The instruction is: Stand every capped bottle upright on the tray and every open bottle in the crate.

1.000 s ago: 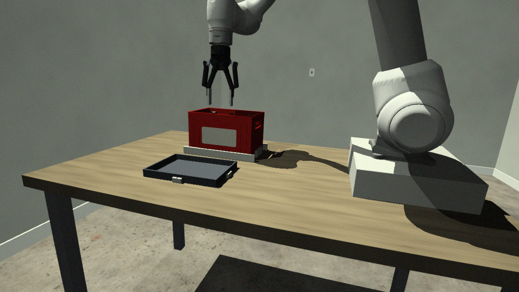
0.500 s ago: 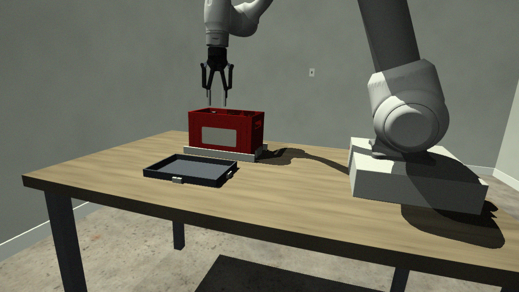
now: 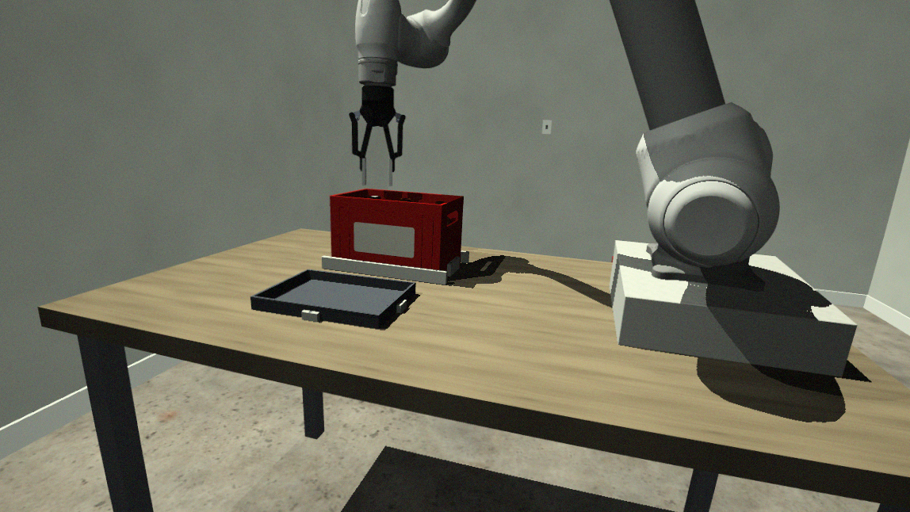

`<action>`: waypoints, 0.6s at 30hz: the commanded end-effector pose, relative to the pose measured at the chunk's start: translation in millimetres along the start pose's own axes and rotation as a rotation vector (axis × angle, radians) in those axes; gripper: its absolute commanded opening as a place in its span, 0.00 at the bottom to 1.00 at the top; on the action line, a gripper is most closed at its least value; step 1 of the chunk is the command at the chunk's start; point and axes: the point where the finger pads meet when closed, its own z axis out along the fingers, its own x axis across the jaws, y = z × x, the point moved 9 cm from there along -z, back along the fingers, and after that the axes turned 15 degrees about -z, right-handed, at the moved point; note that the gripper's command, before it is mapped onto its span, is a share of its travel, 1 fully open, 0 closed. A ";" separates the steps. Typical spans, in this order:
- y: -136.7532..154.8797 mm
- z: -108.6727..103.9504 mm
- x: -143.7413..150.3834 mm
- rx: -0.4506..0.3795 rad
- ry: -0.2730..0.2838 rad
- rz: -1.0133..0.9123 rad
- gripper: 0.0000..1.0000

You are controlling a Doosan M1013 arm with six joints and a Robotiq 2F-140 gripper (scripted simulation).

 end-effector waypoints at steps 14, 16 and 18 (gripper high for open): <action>-38.1 3.0 1.6 0.000 0.000 -0.172 0.38; -38.4 2.9 1.6 0.000 0.000 -0.197 0.38; -38.7 2.7 1.7 0.000 -0.001 -0.223 0.38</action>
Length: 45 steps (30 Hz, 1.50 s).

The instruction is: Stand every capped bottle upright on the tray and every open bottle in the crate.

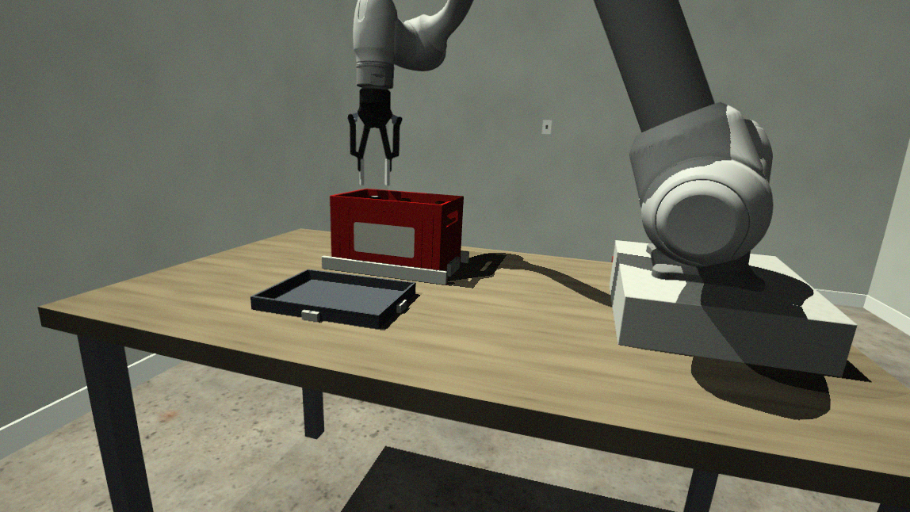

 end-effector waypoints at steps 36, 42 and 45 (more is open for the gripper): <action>-1.1 10.9 0.3 -0.001 -0.001 -0.186 0.38; -0.8 21.8 0.3 -0.001 -0.001 -0.186 0.38; -0.8 25.4 0.3 -0.001 -0.001 -0.186 0.38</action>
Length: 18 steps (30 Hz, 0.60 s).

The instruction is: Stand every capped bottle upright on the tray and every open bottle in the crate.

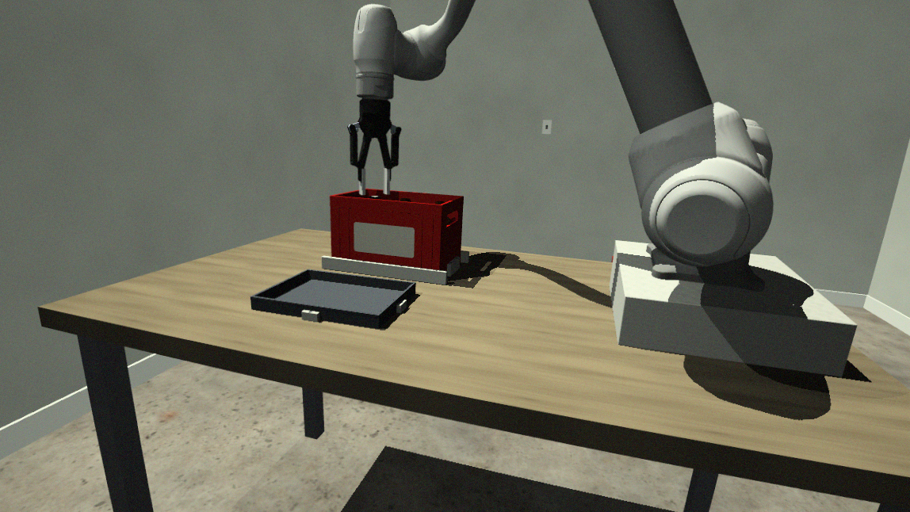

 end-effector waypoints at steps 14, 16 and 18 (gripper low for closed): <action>-0.2 17.9 0.1 0.000 0.000 0.000 0.38; -0.3 20.6 0.1 0.000 0.000 0.000 0.38; -0.3 20.6 0.1 0.000 0.000 0.000 0.38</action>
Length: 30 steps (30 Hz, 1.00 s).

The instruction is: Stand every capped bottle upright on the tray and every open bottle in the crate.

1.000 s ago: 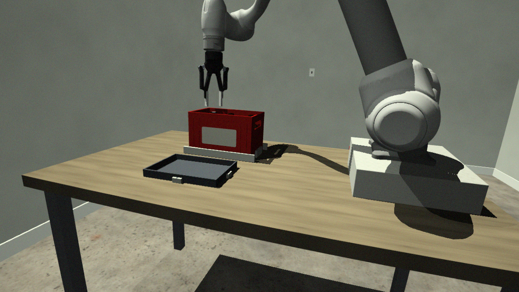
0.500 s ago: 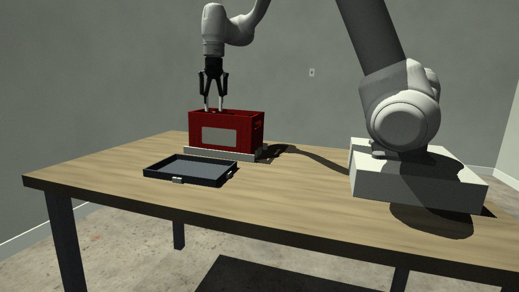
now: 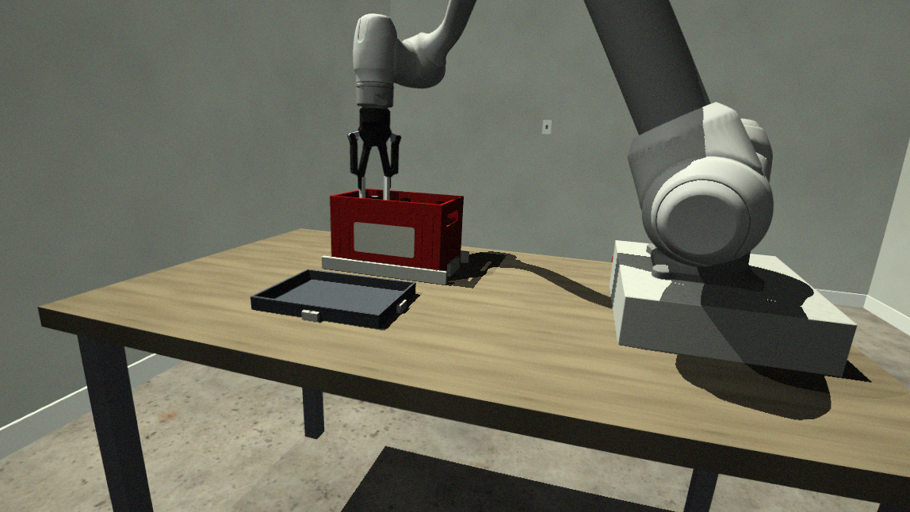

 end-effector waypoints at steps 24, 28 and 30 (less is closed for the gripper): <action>0.0 15.9 0.0 0.000 0.000 0.000 0.00; 0.0 15.9 0.0 0.000 0.000 0.000 0.00; 0.0 15.9 0.0 0.000 0.000 0.000 0.00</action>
